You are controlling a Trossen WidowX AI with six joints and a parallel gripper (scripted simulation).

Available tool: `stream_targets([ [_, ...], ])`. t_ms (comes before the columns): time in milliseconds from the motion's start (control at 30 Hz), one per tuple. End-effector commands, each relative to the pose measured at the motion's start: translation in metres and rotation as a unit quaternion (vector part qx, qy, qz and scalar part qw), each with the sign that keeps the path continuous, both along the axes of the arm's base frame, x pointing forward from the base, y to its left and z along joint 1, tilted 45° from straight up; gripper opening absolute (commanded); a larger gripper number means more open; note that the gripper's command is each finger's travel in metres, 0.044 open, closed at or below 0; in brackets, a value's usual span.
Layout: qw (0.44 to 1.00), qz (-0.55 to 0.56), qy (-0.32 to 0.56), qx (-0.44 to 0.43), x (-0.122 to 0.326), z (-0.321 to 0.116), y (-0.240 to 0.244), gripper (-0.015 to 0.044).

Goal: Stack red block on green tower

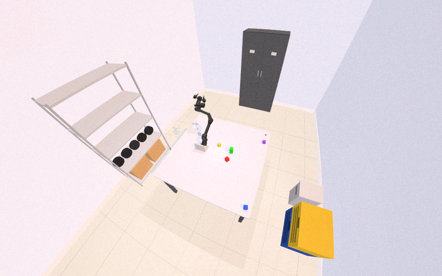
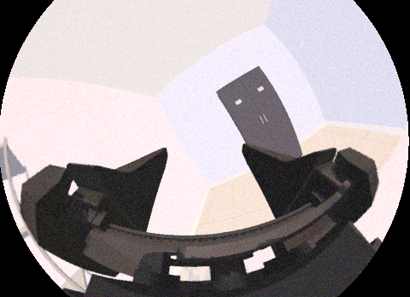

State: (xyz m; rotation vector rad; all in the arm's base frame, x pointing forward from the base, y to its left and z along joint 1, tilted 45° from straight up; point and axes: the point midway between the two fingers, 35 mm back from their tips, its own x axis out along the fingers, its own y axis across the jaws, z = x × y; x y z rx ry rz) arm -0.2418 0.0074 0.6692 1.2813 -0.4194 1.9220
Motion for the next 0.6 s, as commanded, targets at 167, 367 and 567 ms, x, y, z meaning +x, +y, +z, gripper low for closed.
stream_targets([
  [167,0.994,0.080,-0.056,0.040,-0.038,-0.008,-0.049,0.0440],
  [367,0.970,0.186,-0.124,0.098,-0.074,-0.027,-0.127,0.0440],
  [567,0.927,0.286,-0.182,0.160,-0.088,-0.053,-0.212,0.0440],
])
